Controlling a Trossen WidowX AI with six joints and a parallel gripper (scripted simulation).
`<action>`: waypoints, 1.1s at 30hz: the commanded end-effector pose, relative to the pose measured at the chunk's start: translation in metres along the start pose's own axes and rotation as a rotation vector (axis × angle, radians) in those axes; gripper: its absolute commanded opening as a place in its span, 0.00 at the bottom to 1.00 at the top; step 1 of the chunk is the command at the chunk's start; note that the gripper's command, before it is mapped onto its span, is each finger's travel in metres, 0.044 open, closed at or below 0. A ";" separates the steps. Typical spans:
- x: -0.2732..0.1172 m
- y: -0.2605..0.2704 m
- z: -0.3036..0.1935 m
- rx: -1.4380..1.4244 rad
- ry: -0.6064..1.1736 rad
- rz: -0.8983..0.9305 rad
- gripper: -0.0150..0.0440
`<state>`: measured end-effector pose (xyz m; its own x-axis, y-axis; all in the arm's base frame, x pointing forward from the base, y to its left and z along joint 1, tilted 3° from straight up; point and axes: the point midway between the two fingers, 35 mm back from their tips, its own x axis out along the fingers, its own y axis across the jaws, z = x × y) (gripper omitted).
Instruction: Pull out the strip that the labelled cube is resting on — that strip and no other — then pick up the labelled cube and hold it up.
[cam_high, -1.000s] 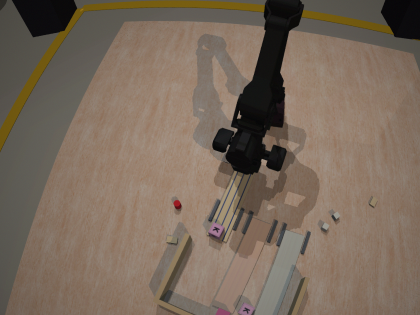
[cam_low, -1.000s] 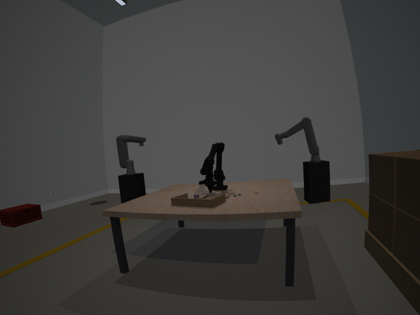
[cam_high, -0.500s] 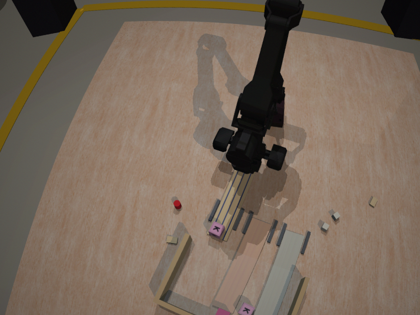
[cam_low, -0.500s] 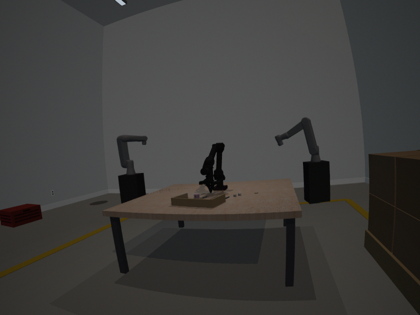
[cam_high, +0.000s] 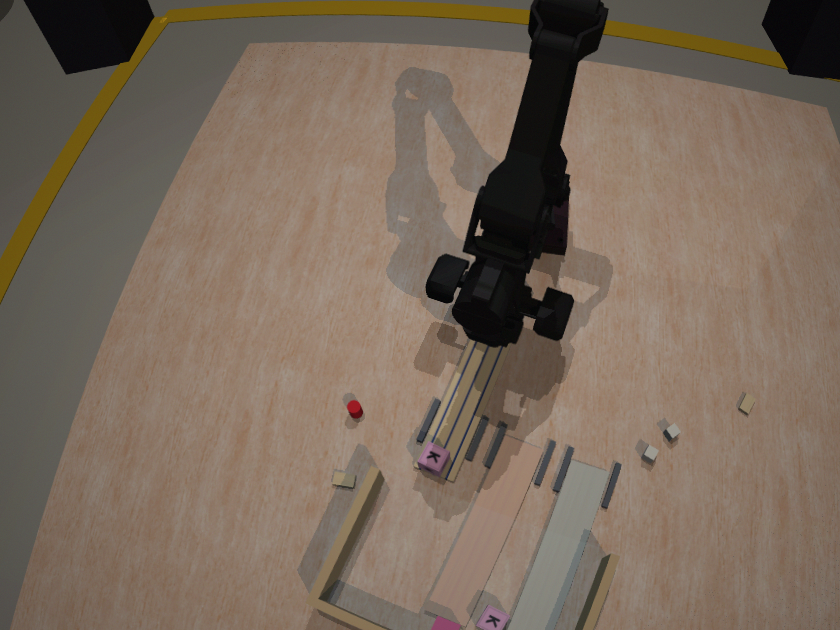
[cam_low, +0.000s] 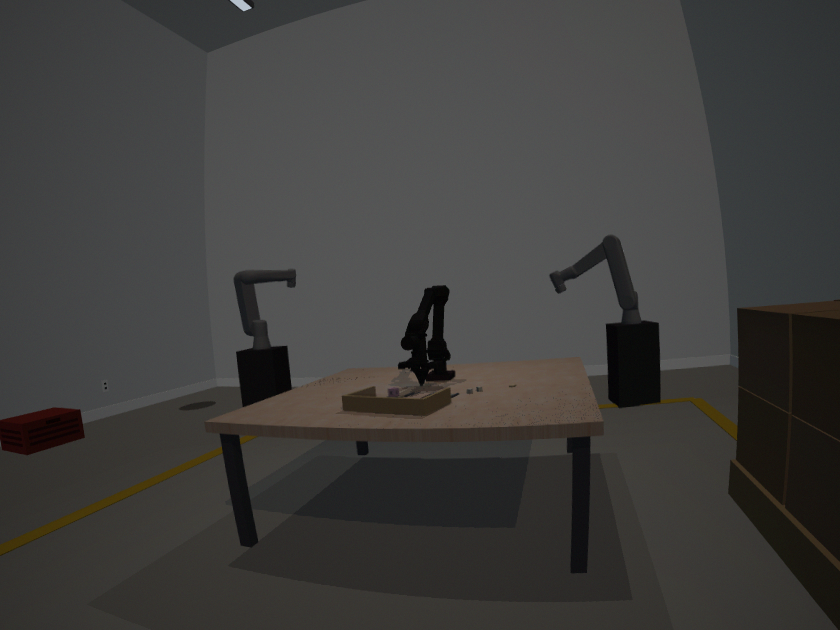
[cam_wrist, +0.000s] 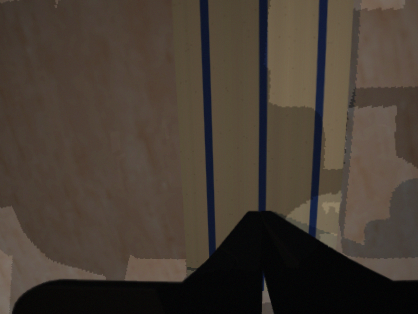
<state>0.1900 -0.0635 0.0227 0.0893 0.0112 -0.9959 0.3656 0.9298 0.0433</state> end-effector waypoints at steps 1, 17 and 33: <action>-0.019 0.000 0.003 0.003 0.015 -0.002 0.25; -0.040 0.000 0.042 0.074 0.030 -0.005 0.70; -0.045 -0.001 0.100 0.073 0.025 -0.005 1.00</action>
<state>0.2680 -0.0966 0.0726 0.0634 0.0200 -0.9978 0.4305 0.9014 0.0454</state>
